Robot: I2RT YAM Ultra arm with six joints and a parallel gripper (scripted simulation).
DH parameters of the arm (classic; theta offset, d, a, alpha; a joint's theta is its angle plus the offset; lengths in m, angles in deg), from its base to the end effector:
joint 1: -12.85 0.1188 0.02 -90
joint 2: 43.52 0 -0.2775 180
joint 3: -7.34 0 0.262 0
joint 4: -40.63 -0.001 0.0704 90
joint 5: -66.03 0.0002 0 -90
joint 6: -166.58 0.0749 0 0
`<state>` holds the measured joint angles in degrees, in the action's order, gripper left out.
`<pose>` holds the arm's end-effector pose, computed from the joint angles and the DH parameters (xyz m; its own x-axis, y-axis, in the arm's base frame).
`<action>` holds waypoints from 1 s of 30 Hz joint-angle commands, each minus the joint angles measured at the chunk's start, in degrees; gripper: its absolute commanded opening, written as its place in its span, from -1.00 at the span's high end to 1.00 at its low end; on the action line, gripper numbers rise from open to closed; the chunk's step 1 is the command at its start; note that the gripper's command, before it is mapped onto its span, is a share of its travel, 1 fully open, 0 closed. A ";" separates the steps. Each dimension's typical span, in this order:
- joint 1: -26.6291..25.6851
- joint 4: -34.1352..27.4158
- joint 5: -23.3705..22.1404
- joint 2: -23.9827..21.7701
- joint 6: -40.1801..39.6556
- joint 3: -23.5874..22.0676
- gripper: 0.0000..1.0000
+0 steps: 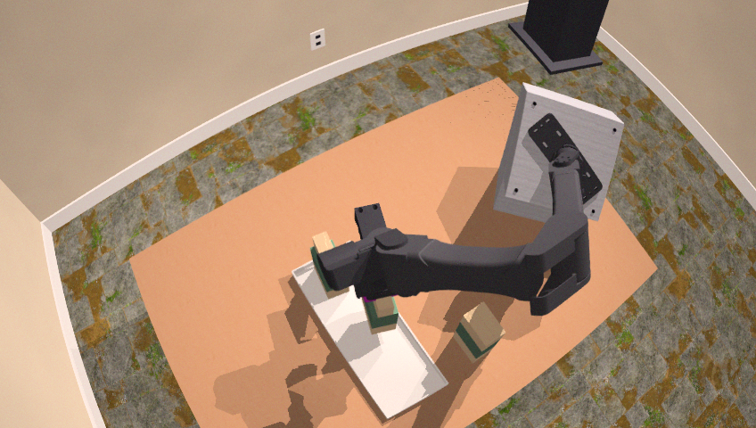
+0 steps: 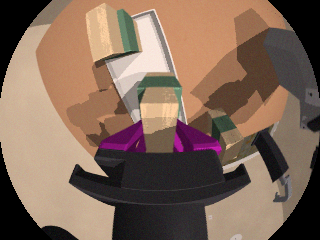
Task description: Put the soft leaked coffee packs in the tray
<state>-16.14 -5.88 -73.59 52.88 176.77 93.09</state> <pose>0.3542 -0.1299 0.2461 0.0834 0.6828 0.7259 0.7317 -0.5365 0.4205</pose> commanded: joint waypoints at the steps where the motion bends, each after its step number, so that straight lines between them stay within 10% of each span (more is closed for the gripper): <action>1: -0.28 -4.66 0.91 2.18 0.75 5.46 0.49; 14: -0.31 -9.60 1.08 6.85 0.81 14.78 0.49; 30: -0.50 -10.42 1.11 6.69 0.68 15.92 0.49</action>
<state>-15.53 -14.87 -73.18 59.67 177.20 107.06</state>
